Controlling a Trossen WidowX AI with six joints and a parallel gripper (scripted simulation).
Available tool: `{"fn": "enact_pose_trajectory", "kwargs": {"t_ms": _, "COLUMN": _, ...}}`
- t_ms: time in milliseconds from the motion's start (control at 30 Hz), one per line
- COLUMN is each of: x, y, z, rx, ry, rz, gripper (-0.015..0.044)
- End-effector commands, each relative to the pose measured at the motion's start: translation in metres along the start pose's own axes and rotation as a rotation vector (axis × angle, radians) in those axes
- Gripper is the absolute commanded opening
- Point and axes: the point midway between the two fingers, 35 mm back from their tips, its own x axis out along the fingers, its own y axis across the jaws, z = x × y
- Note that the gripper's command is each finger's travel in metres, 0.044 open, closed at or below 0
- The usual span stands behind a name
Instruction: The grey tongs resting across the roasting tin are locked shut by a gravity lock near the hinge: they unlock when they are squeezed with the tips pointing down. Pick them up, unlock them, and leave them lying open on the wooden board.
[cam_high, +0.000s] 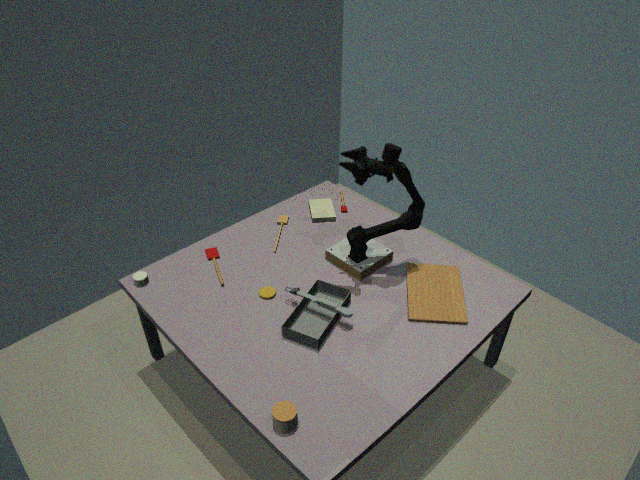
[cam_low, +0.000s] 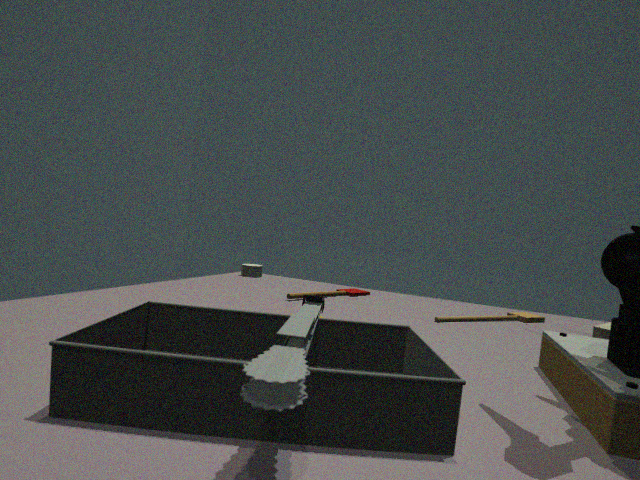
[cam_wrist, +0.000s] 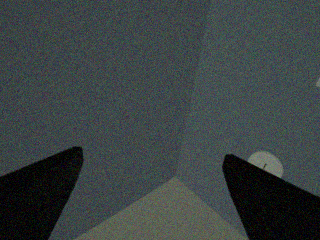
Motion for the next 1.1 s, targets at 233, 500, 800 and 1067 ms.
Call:
{"fn": "enact_pose_trajectory", "kwargs": {"t_ms": 233, "x": 0.071, "y": -0.049, "z": 0.039, "rx": -0.295, "ry": -0.155, "rz": -0.216, "gripper": 0.0260}}
{"fn": "enact_pose_trajectory", "kwargs": {"t_ms": 500, "x": 0.126, "y": -0.146, "z": 0.127, "rx": -0.731, "ry": -0.284, "rz": -0.626, "gripper": 0.0260}}
{"fn": "enact_pose_trajectory", "kwargs": {"t_ms": 800, "x": 0.113, "y": -0.251, "z": 0.244, "rx": -1.218, "ry": -0.237, "rz": -1.146, "gripper": 0.0260}}
{"fn": "enact_pose_trajectory", "kwargs": {"t_ms": 1067, "x": 0.047, "y": -0.307, "z": 0.350, "rx": -1.581, "ry": -0.039, "rz": -1.641, "gripper": 0.0260}}
